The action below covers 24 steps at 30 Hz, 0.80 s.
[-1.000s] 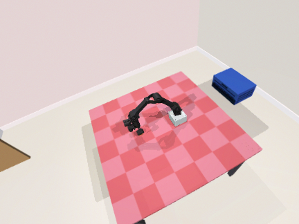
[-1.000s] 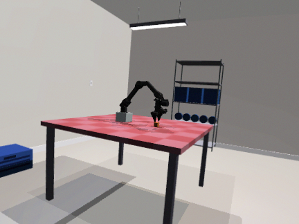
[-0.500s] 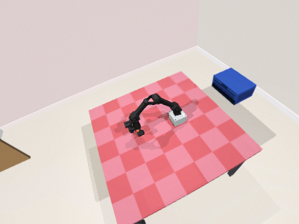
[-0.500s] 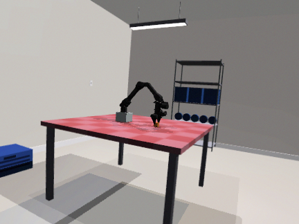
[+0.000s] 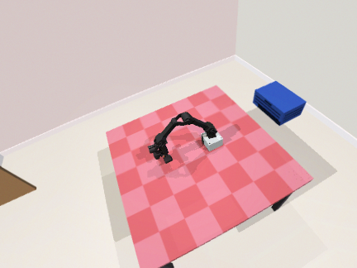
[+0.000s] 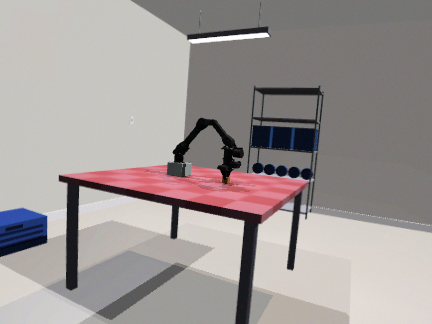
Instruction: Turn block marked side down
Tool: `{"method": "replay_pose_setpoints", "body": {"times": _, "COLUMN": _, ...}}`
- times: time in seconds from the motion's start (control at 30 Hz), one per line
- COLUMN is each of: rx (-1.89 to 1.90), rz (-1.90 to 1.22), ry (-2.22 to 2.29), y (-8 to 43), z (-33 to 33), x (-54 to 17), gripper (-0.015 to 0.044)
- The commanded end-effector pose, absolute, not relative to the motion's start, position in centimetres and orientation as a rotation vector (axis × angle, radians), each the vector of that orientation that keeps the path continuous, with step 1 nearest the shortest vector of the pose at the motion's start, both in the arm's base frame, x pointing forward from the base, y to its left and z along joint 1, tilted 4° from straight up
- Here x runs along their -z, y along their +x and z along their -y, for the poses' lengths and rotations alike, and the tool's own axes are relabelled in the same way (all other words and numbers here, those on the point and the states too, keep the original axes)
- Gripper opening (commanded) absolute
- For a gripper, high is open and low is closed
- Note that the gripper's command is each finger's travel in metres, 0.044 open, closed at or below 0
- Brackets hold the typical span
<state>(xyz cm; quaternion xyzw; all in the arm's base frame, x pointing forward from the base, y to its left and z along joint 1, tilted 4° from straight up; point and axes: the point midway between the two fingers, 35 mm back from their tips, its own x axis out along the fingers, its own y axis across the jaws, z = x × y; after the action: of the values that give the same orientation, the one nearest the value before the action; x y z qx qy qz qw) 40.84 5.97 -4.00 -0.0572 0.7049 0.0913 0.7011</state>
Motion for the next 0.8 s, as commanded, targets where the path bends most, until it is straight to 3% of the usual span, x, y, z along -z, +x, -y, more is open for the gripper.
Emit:
{"method": "replay_pose_setpoints", "body": {"times": 0.0, "rx": -0.199, "rz": -1.569, "ry": -0.125, "y": 40.9, "z": -6.0, "x": 4.0, "gripper": 0.0131}}
{"method": "replay_pose_setpoints", "body": {"times": 0.33, "rx": -0.199, "rz": -1.569, "ry": -0.125, "y": 40.9, "z": -6.0, "x": 4.0, "gripper": 0.0064}}
{"method": "replay_pose_setpoints", "body": {"times": 0.43, "rx": -0.199, "rz": -1.569, "ry": -0.125, "y": 40.9, "z": -5.9, "x": 2.5, "gripper": 0.0}}
{"method": "replay_pose_setpoints", "body": {"times": 0.77, "rx": -0.199, "rz": -1.534, "ry": -0.121, "y": 41.0, "z": -5.8, "x": 1.2, "gripper": 0.0}}
